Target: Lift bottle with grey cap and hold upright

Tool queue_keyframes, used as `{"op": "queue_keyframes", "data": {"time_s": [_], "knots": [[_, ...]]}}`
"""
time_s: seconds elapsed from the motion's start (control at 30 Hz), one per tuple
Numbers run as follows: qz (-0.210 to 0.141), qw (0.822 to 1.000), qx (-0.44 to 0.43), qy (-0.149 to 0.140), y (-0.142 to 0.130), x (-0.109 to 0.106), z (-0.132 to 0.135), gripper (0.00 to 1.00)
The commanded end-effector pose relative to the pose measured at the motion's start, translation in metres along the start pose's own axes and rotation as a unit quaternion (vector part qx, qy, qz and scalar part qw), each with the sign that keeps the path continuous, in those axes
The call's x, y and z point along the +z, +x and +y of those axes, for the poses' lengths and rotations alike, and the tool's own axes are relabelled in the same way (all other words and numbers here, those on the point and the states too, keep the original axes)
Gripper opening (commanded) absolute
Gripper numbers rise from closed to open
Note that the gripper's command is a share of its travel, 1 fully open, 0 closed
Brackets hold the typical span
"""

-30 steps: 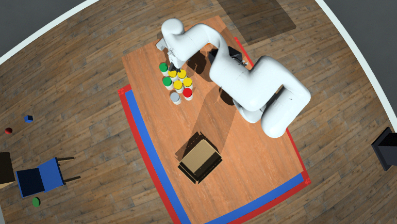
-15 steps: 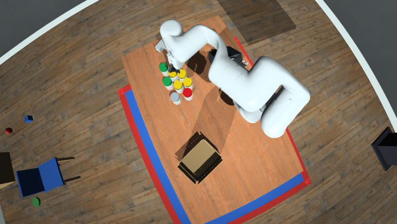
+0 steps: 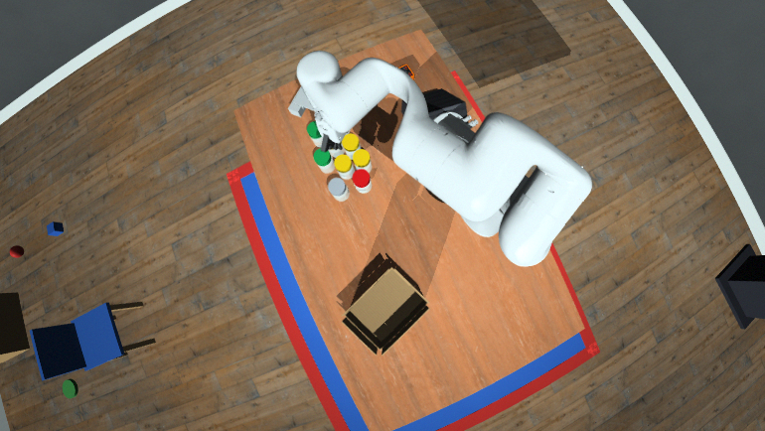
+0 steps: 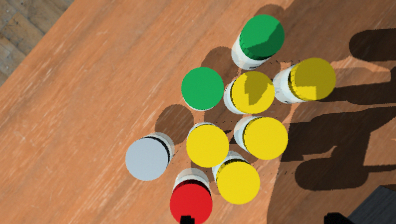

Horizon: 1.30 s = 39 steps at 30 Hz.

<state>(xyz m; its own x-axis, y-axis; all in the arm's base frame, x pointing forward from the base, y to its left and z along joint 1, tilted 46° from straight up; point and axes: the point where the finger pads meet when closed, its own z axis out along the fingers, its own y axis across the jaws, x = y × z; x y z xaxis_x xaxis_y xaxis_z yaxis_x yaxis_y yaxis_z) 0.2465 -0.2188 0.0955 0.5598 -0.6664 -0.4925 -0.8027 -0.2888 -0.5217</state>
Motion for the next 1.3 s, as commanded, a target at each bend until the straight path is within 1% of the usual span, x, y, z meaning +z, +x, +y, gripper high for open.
{"op": "queue_keyframes", "data": {"time_s": [0.0,0.17,0.23,0.57,0.73,0.8,1.27], "knots": [[0.003,0.999,-0.035,-0.001,0.005,0.002,-0.008,0.79],[0.003,0.997,-0.083,-0.002,0.01,0.007,-0.02,0.79],[0.003,0.997,-0.083,-0.002,0.01,0.007,-0.02,0.79],[0.004,0.985,-0.171,-0.003,0.017,0.017,-0.043,0.79],[0.004,0.976,-0.218,-0.003,0.021,0.022,-0.056,0.79],[0.004,0.976,-0.218,-0.003,0.021,0.022,-0.056,0.79],[0.004,0.943,-0.334,-0.001,0.027,0.038,-0.089,0.79]]}}
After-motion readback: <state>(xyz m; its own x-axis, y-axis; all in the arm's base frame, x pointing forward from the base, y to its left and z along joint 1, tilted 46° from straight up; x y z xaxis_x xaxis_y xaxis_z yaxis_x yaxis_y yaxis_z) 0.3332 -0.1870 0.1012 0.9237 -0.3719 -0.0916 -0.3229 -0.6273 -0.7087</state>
